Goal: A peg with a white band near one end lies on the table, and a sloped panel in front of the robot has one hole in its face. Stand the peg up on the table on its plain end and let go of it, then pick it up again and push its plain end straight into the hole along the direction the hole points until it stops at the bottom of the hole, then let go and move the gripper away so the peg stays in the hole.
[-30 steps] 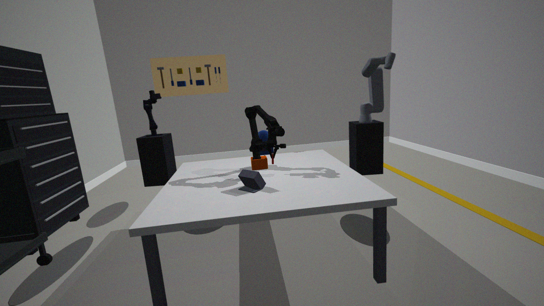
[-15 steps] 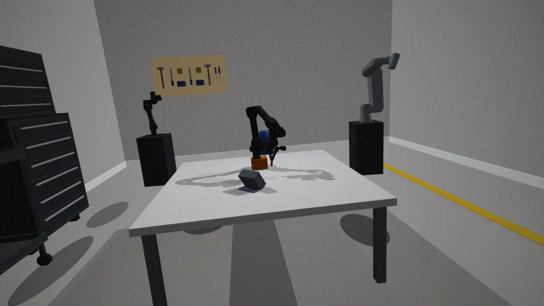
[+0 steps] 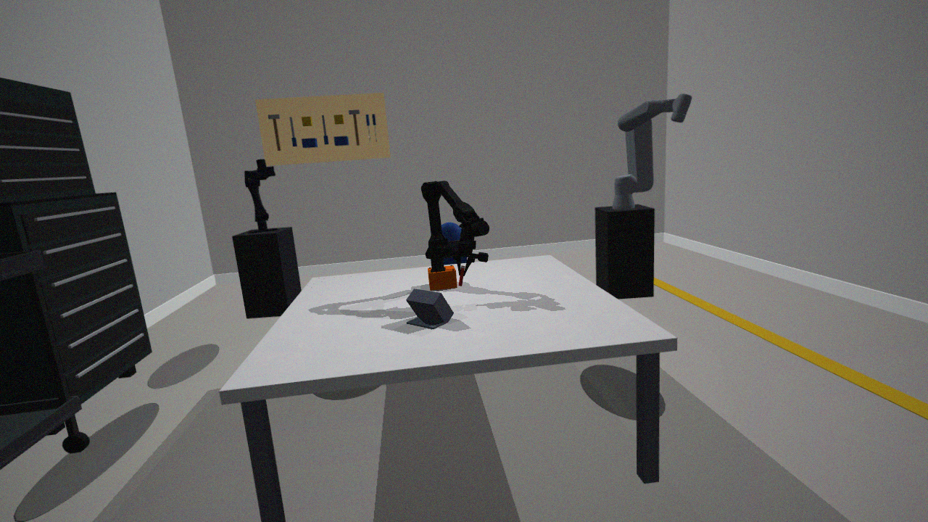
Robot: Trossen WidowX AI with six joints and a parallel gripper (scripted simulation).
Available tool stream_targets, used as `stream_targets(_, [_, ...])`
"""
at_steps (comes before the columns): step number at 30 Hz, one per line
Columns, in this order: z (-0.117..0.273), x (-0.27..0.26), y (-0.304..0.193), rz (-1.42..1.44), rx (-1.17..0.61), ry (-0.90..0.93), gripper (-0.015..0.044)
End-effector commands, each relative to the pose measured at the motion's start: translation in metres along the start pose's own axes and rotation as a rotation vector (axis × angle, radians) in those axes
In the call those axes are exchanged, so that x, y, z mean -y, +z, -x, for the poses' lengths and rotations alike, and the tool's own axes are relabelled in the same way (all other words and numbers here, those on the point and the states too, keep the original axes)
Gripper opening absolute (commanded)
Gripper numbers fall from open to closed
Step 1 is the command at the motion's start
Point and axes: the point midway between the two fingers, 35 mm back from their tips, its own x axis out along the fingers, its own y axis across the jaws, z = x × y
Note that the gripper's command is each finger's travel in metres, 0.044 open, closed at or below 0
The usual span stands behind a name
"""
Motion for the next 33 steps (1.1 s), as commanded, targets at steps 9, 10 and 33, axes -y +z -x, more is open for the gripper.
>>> stream_targets(9, [-0.011, 0.004, 0.024, 0.052, 0.110, -0.083, 0.0000])
stream_targets(10, [-0.011, 0.004, 0.026, 0.056, 0.118, -0.090, 0.0000])
stream_targets(33, [-0.022, 0.015, 0.064, 0.124, 0.289, -0.269, 0.0000])
